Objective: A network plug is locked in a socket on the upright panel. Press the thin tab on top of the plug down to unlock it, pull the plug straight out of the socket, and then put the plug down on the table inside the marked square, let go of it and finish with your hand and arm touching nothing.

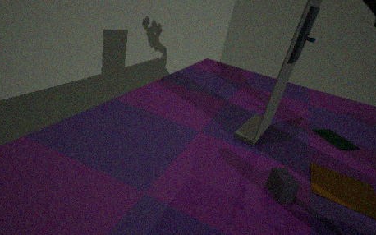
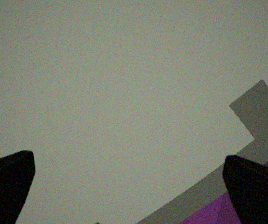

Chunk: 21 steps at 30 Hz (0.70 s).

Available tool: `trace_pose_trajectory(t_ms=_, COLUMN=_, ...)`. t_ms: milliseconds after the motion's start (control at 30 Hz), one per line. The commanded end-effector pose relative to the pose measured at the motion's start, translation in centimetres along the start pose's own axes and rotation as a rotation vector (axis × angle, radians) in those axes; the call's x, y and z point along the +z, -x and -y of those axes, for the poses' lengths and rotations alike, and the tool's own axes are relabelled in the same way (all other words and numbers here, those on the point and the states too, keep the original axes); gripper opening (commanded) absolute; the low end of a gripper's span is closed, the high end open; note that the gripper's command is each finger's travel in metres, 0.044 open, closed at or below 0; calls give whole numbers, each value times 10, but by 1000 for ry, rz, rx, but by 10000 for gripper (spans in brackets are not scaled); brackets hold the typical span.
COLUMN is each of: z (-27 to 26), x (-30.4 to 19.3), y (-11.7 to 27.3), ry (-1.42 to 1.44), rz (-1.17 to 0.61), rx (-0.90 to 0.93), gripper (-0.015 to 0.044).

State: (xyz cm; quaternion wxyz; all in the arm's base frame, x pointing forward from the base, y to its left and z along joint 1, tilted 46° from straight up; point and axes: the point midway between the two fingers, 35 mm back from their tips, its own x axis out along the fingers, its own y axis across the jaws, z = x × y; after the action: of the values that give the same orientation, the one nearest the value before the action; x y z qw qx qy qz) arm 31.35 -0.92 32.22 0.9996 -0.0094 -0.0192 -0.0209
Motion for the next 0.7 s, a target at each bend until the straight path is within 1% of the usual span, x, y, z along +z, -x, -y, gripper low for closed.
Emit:
trace_pose_trajectory(t_ms=0, z=0, x=-1, y=-1, ry=-2, rz=0, rx=0, gripper=374)
trace_pose_trajectory(t_ms=267, z=-6, x=-28, y=-24, ry=-92, rz=-14, rx=-10, gripper=164)
trace_pose_trajectory(t_ms=300, z=-7, x=-31, y=-27, ry=-104, rz=-16, rx=-11, gripper=156)
trace_pose_trajectory(t_ms=667, z=-17, x=-76, y=-50, ry=-238, rz=-35, rx=-27, gripper=156)
